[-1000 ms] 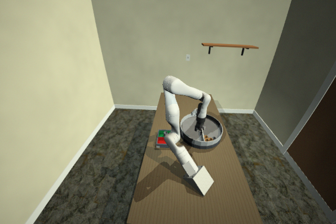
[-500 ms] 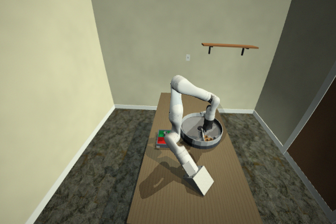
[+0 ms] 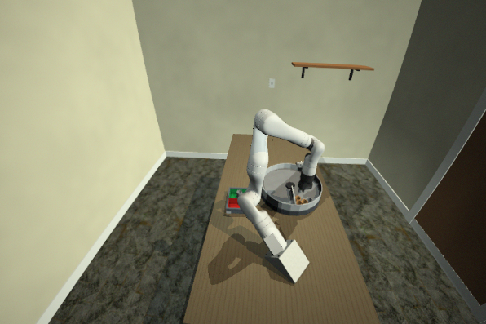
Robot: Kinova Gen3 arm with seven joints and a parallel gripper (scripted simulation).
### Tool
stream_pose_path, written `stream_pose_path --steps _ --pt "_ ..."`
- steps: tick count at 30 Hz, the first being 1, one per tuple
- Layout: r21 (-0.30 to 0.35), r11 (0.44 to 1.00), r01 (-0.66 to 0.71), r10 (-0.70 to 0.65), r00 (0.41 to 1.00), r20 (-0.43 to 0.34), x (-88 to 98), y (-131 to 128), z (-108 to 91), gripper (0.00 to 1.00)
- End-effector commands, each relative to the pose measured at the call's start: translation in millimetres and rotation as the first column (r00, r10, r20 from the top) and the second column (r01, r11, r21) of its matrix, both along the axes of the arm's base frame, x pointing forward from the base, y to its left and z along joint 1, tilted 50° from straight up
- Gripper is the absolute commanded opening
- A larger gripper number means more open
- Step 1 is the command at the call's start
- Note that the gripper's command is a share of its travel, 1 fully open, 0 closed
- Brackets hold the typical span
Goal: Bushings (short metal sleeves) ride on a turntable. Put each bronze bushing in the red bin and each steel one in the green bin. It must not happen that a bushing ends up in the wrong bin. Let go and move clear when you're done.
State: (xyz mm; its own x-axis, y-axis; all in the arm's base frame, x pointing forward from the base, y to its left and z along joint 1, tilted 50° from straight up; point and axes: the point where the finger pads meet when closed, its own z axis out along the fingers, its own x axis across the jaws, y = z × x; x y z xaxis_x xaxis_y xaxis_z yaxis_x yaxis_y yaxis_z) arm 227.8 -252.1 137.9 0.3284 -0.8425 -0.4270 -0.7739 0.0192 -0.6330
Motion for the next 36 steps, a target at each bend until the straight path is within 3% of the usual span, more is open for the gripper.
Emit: stream_pose_path --steps 1,21,36 --pt "0.0 1.0 0.0 0.0 1.0 0.0 2.5 3 -3.2 0.45" --pt "0.0 1.0 -0.001 0.001 1.0 -0.001 21.7 22 -26.2 0.45" --pt "-0.001 1.0 0.0 0.0 1.0 -0.001 25.3 25 -30.7 0.45"
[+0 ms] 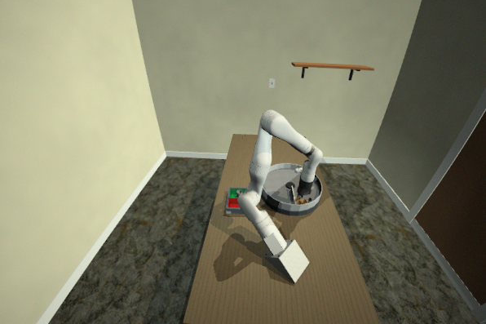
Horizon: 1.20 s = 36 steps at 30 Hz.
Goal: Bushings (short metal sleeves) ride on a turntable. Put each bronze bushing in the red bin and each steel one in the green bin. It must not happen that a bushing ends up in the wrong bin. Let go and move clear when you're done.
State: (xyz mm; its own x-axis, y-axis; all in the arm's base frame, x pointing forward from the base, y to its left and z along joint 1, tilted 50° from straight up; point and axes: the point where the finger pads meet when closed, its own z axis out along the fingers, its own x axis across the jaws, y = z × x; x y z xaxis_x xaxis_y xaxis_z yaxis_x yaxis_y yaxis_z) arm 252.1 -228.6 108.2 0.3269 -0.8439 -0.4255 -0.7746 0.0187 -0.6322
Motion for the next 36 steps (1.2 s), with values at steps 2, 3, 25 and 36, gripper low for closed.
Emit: stream_pose_path --steps 2,3,25,36 --pt "0.002 1.0 -0.002 0.002 1.0 0.0 2.5 3 -2.8 0.45" --pt "0.002 1.0 -0.002 0.002 1.0 0.0 2.5 3 -2.8 0.45" --pt "0.002 1.0 -0.002 0.002 1.0 0.0 9.9 11 -11.5 0.45" --pt "0.002 1.0 -0.002 0.002 1.0 0.0 13.5 14 -15.9 0.45"
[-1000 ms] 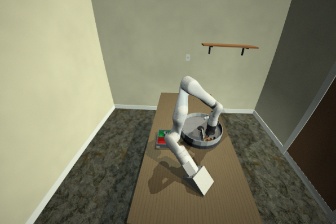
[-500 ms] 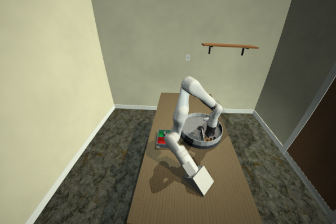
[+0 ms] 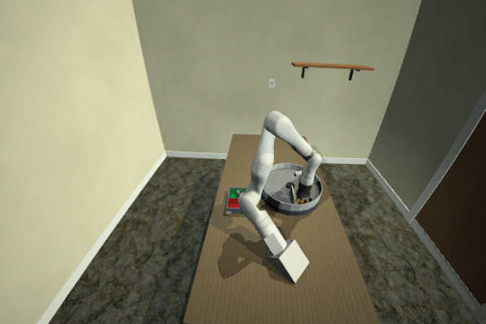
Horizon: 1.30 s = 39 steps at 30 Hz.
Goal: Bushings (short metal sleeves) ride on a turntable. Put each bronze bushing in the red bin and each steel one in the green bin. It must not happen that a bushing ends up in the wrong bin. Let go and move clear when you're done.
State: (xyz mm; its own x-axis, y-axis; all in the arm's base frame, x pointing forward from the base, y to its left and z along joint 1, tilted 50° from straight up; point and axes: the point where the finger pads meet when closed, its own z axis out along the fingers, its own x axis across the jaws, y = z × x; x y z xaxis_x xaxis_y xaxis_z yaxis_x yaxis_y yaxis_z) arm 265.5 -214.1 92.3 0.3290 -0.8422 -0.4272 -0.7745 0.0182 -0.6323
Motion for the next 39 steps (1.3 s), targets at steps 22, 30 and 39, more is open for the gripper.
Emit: stream_pose_path --steps 22,30,39 --pt "-0.005 1.0 0.006 -0.006 1.0 0.0 0.6 -3.2 -0.5 0.0" --pt "-0.005 1.0 0.006 -0.006 1.0 0.0 0.6 -3.2 -0.5 0.0" --pt "-0.005 1.0 0.006 -0.006 1.0 0.0 0.6 -3.4 -0.6 0.0"
